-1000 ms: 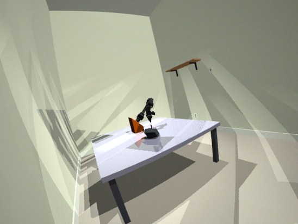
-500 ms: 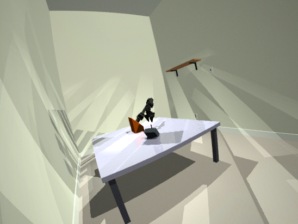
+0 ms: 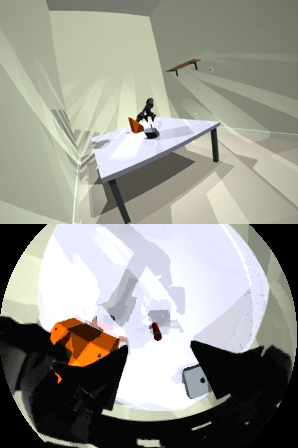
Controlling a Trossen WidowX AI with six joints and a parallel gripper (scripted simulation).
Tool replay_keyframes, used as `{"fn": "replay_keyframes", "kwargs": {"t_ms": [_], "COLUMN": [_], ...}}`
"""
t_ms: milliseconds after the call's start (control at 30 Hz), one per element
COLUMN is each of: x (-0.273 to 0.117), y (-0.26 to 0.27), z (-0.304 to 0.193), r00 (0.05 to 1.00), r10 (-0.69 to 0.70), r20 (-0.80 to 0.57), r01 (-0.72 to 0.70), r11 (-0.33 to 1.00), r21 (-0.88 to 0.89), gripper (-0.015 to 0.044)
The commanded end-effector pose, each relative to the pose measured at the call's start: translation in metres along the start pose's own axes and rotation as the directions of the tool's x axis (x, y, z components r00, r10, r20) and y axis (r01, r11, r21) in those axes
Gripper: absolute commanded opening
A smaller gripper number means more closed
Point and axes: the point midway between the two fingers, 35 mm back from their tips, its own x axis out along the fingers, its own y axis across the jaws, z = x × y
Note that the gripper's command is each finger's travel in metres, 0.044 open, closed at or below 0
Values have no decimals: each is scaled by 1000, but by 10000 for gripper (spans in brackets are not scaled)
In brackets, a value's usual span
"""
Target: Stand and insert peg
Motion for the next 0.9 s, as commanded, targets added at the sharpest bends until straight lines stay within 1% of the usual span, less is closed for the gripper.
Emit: {"fn": "replay_keyframes", "kwargs": {"t_ms": [0, 400, 867], "x": [1, 3, 5], "y": [0, 0, 0], "z": [0, 1, 1], "r00": [1000, 1000, 1000], "r10": [-4, -4, -4], "r20": [3, 4, 5], "r01": [4, 5, 6], "r11": [996, 921, 738], "r21": [-92, -389, -675], "gripper": [440, 440, 440]}}
